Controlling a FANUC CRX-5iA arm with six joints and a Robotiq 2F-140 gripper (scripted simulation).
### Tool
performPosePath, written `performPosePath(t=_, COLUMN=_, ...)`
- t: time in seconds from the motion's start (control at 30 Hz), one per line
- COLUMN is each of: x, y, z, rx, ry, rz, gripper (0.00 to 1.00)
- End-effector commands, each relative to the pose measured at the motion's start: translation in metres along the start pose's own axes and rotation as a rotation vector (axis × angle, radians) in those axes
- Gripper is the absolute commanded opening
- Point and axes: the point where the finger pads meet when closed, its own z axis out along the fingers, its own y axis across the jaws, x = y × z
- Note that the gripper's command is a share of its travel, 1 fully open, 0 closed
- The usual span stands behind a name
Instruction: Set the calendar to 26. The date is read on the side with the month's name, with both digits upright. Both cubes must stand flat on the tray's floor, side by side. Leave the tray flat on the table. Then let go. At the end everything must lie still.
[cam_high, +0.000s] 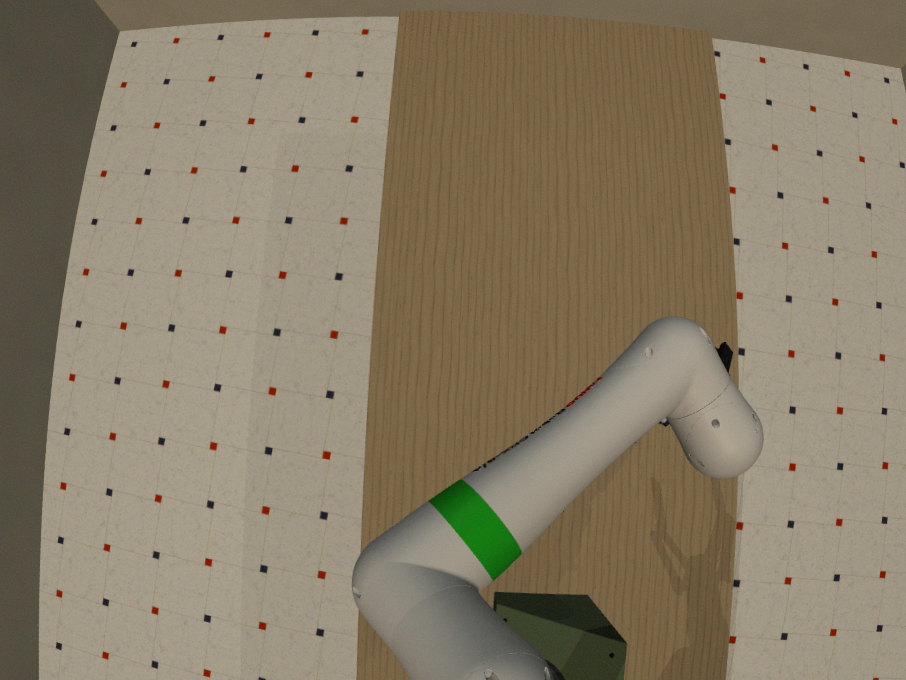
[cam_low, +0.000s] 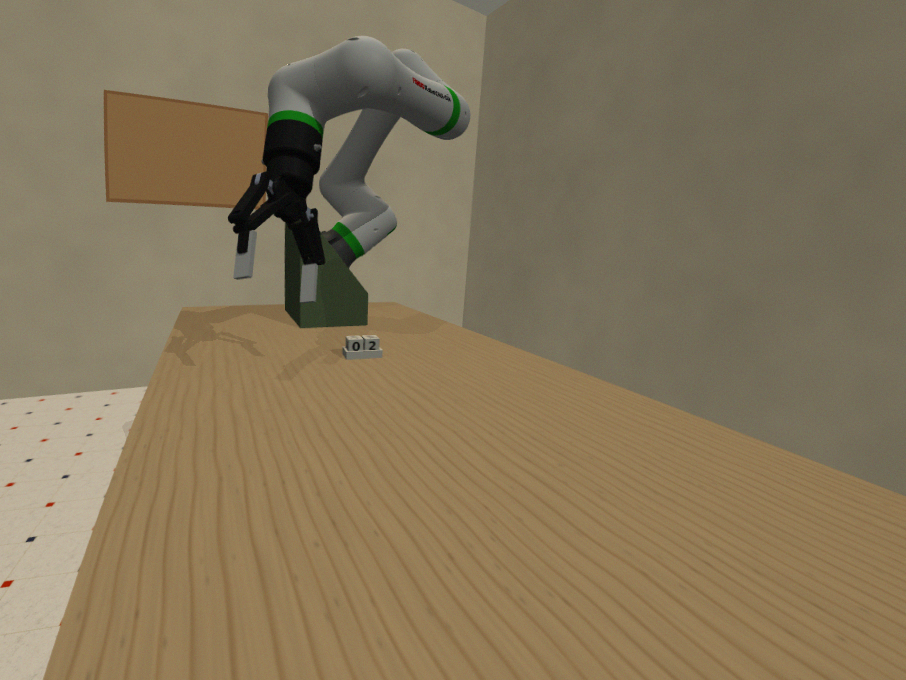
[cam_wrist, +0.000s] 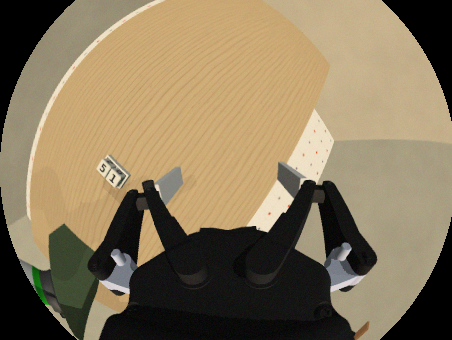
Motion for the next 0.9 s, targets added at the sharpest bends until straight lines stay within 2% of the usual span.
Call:
performPosePath(t=0.0, x=0.015, y=-0.045, z=-0.012, rx=0.062, ry=-0.017, rz=-0.14, gripper=1.0)
performPosePath(t=0.03, x=0.019, y=-0.062, z=-0.017, rx=0.089, ry=-0.023, rz=-0.193, gripper=1.0)
performPosePath(t=0.1, x=0.019, y=-0.062, z=-0.017, rx=0.089, ry=-0.023, rz=-0.193, gripper=1.0)
performPosePath(t=0.17, x=0.028, y=-0.103, z=-0.029, rx=0.156, ry=-0.035, rz=-0.323, gripper=1.0)
performPosePath(t=0.57, x=0.035, y=-0.233, z=-0.075, rx=0.381, ry=-0.044, rz=-0.719, gripper=1.0)
performPosePath(t=0.87, x=0.035, y=-0.24, z=-0.078, rx=0.393, ry=-0.044, rz=-0.739, gripper=1.0)
